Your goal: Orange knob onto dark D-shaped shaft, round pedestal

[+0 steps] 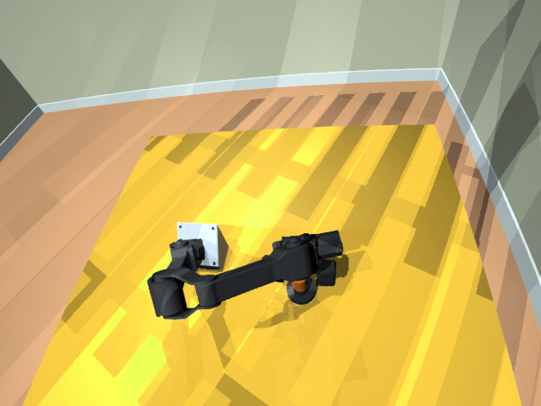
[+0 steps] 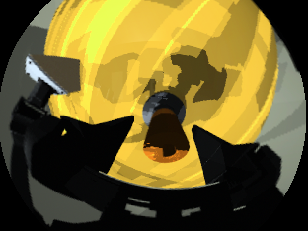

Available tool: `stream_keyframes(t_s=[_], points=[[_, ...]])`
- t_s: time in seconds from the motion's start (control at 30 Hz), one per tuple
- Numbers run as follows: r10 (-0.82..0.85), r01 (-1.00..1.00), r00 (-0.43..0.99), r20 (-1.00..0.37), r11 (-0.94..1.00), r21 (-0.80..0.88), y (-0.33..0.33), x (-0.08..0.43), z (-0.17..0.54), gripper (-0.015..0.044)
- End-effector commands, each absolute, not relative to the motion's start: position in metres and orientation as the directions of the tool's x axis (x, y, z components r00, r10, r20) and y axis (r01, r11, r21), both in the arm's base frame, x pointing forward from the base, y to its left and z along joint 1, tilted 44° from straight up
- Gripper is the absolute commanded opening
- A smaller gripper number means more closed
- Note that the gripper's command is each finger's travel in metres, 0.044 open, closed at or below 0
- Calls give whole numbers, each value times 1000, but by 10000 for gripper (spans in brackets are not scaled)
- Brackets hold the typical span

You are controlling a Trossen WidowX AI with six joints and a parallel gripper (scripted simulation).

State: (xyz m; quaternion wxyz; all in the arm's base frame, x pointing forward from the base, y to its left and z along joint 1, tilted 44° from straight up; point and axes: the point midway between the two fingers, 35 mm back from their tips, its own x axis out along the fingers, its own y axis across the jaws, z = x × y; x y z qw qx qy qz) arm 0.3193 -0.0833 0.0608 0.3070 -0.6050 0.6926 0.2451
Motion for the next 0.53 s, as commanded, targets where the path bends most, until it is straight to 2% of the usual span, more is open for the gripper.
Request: stream_keyframes(t_s=[0.0, 0.2, 0.5], points=[[-684, -988, -75, -725, 147, -37, -71, 324, 73, 440], [-684, -989, -77, -726, 147, -34, -20, 327, 126, 440], [-684, -989, -77, -725, 147, -34, -18, 329, 127, 440]])
